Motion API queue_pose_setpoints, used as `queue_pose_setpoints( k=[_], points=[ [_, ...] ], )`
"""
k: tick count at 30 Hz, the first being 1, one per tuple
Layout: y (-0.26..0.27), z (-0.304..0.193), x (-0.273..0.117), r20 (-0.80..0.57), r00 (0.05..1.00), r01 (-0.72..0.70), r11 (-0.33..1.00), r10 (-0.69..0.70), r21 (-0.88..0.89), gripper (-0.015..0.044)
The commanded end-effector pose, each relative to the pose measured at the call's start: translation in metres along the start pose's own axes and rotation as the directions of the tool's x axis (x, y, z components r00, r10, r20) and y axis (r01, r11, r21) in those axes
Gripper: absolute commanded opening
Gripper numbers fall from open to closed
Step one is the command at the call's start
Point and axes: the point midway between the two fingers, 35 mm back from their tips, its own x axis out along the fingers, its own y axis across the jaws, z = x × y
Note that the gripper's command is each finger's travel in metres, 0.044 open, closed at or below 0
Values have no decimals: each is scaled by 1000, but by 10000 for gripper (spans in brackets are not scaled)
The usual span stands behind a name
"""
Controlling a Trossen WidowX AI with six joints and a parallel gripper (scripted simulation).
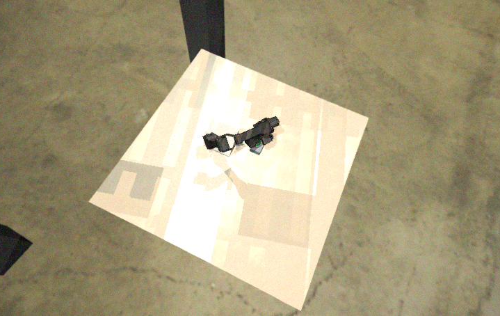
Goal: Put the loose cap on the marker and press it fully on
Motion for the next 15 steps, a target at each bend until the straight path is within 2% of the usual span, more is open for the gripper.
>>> queue_pose_setpoints(
  k=[1,15],
  points=[
    [-1,-1,8,1,1000,6,1000,-6,-7,0],
    [-2,-1,17,2,1000,7,1000,-7,-7,0]
  ],
)
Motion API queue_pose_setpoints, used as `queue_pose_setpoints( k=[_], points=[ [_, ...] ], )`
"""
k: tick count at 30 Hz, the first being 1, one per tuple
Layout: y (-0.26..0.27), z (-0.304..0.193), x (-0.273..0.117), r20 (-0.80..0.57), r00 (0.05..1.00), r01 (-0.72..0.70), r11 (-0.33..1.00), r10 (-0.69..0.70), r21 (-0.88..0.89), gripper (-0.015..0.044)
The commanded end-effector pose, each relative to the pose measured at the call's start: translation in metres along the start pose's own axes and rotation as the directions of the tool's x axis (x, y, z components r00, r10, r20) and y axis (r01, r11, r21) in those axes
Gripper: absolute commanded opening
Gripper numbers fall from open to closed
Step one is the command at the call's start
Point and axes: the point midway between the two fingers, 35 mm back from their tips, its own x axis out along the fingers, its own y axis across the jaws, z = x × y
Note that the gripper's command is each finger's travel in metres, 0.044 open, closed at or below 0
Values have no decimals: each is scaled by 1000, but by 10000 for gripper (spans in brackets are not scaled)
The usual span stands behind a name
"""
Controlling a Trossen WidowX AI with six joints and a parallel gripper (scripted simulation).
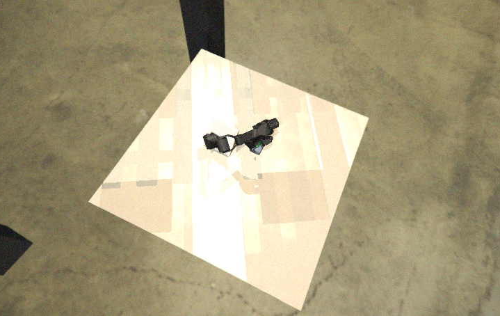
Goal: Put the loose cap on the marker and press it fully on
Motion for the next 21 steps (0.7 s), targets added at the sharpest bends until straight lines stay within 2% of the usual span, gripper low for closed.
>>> queue_pose_setpoints(
  k=[1,9,21],
  points=[
    [-1,-1,2,2,1000,3,1000,-3,-5,0],
    [-1,-1,2,2,1000,3,1000,-3,-5,0],
    [-1,-1,1,-1,1000,2,1000,-2,-2,315]
  ],
)
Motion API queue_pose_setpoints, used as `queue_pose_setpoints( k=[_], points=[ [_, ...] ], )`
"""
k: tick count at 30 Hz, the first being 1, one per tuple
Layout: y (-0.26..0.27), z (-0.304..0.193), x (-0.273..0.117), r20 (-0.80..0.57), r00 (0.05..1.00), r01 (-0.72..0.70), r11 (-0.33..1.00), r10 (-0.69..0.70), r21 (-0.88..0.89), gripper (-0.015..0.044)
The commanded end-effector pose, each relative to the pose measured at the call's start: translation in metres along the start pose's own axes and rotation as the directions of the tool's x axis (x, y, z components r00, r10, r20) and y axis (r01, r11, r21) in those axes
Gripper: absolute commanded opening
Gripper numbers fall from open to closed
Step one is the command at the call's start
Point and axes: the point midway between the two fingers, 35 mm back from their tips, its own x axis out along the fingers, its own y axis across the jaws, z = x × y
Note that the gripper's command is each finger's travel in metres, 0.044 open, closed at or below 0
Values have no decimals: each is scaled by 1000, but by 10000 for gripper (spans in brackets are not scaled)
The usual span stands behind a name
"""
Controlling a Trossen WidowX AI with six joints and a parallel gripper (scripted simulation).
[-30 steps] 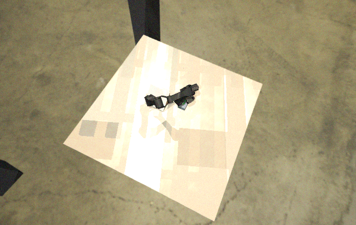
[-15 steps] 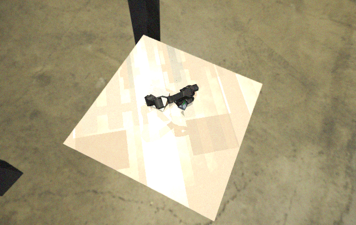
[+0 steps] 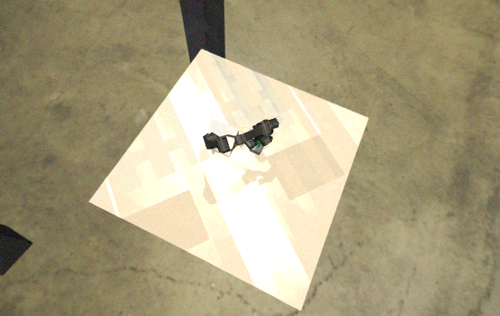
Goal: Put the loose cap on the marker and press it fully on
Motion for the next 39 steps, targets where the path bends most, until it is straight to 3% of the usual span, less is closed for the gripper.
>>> queue_pose_setpoints(
  k=[1,5,8,13,17,19,24,34,39],
  points=[
    [0,0,0,0,1000,0,1000,0,0,341],
    [0,0,0,0,1000,0,1000,0,0,440],
    [1,0,-8,0,1000,-2,1000,2,-1,440],
    [1,0,-67,-2,1000,-4,1000,4,-2,440],
    [0,-1,-75,-2,1000,-2,1000,2,-1,440],
    [1,-1,-74,-2,1000,-2,998,1,-56,387],
    [2,-4,-65,1,1000,0,916,1,-402,256],
    [3,-4,-65,1,1000,0,910,1,-414,0],
    [3,-4,-65,1,1000,0,910,1,-414,0]
  ],
)
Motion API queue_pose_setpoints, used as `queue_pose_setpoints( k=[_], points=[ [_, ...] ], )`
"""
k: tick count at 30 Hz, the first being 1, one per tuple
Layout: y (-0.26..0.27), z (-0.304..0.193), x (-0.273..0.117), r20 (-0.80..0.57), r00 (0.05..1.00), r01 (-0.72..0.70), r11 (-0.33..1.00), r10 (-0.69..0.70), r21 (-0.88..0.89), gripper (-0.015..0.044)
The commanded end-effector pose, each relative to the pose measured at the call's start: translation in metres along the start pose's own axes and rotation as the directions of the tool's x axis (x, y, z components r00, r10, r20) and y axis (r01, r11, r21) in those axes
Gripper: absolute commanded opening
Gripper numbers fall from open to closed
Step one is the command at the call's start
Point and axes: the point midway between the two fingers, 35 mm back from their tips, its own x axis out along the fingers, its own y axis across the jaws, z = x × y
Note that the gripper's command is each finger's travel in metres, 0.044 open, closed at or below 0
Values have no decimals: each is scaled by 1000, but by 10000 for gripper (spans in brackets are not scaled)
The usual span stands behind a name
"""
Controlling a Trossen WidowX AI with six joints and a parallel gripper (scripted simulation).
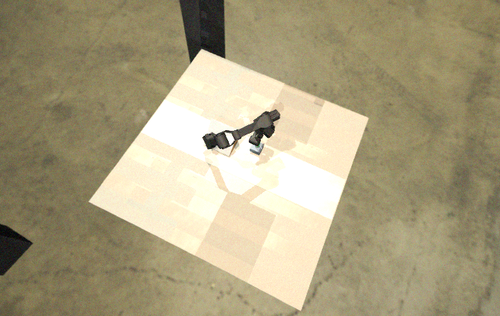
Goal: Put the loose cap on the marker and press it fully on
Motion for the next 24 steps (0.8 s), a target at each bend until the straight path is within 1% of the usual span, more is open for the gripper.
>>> queue_pose_setpoints(
  k=[1,8,24],
  points=[
    [0,0,1,-1,1000,1,1000,-1,-5,0],
    [0,0,5,-1,1000,1,1000,-1,-5,0],
    [0,0,28,-1,1000,2,1000,-2,-5,0]
  ],
)
